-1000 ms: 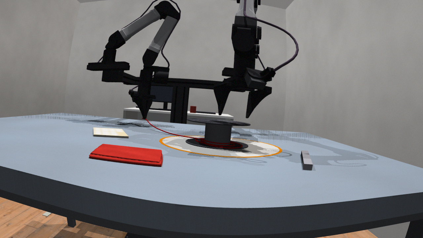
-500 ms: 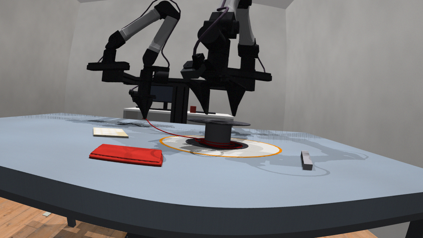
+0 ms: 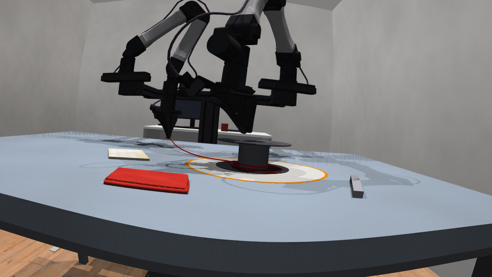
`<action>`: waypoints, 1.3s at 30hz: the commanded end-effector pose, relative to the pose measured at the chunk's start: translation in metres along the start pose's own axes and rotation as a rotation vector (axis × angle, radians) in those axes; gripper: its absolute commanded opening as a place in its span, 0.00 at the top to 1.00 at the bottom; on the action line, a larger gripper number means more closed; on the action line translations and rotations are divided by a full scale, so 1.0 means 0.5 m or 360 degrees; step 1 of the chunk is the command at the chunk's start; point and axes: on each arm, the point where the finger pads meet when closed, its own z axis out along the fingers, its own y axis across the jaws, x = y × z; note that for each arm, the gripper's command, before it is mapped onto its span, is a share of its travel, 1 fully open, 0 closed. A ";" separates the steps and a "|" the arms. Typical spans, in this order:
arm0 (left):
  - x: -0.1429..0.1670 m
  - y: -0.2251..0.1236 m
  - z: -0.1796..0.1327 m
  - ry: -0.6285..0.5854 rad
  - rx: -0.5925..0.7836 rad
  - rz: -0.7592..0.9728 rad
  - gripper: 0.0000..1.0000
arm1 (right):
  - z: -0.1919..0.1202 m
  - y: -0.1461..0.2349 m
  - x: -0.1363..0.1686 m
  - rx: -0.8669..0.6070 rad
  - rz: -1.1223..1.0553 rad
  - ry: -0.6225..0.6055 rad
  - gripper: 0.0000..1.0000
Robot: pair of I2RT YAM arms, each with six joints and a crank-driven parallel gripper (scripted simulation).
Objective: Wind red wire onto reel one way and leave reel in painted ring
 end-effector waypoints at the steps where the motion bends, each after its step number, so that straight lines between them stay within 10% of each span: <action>1: 0.000 0.006 -0.005 0.0024 0.0085 0.0544 0.07 | -0.011 -0.015 0.004 0.0058 0.0000 -0.0002 1.00; 5: 0.000 0.005 -0.004 0.0048 0.0151 0.0878 0.07 | -0.010 -0.012 0.003 0.0058 0.0001 -0.0002 1.00; 39: -0.019 0.024 0.070 0.0048 0.0151 0.0878 0.07 | 0.001 0.001 -0.006 0.0058 -0.0007 -0.0002 1.00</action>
